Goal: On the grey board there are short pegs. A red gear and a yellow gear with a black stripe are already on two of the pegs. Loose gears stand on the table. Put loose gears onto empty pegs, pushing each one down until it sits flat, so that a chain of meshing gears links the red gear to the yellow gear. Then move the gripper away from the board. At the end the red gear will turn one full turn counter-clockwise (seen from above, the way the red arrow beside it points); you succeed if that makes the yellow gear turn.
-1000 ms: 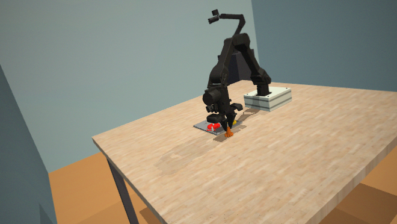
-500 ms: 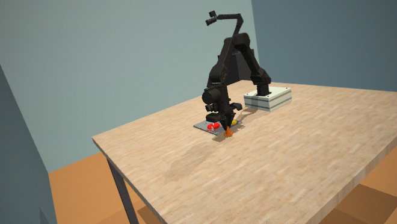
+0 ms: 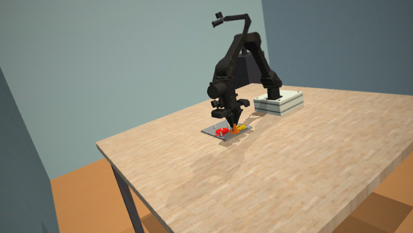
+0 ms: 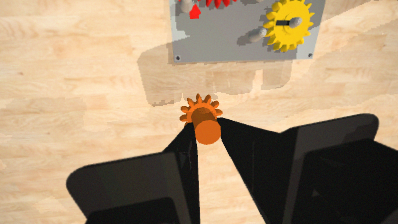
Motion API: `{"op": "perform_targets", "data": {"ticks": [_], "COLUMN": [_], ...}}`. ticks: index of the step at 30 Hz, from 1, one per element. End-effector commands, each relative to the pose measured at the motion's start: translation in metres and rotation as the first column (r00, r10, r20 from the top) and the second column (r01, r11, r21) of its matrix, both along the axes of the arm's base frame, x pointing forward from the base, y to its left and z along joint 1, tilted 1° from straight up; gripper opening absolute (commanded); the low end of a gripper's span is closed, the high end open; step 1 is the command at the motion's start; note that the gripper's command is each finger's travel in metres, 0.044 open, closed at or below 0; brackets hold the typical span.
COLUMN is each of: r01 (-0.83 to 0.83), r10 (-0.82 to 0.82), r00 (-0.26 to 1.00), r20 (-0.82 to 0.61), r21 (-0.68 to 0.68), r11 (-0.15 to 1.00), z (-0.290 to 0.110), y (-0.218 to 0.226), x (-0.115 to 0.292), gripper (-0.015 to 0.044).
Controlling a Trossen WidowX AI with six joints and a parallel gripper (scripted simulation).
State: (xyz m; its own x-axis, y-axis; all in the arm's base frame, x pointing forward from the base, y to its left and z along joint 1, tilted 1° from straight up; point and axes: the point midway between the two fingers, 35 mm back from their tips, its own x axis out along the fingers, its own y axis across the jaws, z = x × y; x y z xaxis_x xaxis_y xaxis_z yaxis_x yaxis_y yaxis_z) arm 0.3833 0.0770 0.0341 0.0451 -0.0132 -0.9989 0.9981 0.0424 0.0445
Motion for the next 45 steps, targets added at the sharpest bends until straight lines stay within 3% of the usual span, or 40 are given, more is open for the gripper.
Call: {"op": "perform_targets", "data": {"ticks": [1,29,45], "r01": [0.0,-0.006,-0.006], "r10": [0.0,0.006,0.005], "r00": [1.0,1.0,1.0], "r20": [0.016,-0.027,-0.029], "r21": [0.001,-0.002,-0.004], "r11": [1.0,1.0,1.0], "z": [0.02,0.096,0.088], "y": [0.0,-0.003,-0.017], "x": [0.002,-0.015,-0.019], "gripper": [0.0,0.0,0.0]}}
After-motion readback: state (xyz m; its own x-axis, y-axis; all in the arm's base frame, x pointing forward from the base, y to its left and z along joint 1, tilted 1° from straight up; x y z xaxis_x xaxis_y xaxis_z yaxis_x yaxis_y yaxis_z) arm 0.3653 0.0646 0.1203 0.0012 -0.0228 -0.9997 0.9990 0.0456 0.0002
